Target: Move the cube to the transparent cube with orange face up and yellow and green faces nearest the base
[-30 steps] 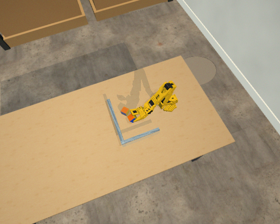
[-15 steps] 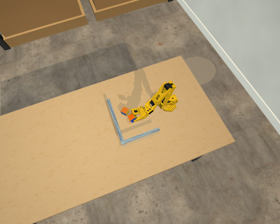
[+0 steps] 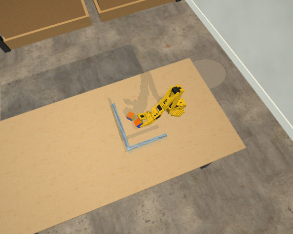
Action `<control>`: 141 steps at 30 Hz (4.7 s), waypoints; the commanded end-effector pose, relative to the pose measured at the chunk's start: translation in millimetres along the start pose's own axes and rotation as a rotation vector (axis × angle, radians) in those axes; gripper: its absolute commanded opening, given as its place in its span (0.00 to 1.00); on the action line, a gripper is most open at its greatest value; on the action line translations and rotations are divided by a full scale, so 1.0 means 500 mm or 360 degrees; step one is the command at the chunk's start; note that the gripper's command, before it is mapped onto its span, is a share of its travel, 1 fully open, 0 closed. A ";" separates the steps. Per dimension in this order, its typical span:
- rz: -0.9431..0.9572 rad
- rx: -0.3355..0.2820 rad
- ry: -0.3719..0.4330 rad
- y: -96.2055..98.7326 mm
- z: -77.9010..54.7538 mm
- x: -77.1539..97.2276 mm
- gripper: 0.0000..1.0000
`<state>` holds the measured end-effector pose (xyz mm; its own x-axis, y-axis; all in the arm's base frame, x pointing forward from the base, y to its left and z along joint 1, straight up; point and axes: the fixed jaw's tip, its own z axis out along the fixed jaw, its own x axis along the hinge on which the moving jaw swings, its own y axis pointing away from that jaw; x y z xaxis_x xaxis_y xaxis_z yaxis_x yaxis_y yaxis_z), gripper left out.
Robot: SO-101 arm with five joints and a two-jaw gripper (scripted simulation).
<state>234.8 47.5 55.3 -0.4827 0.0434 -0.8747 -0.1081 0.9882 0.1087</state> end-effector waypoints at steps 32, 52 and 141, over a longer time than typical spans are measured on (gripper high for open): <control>-0.0016 -0.0046 -0.0254 0.012 0.001 -0.058 0.22; -0.0015 -0.0045 -0.0247 0.012 0.002 -0.056 0.22; -0.0015 -0.0045 -0.0247 0.003 0.046 0.018 0.22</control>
<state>241.3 49.9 22.0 -0.4194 0.0508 -0.9064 -0.1216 0.9863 0.1116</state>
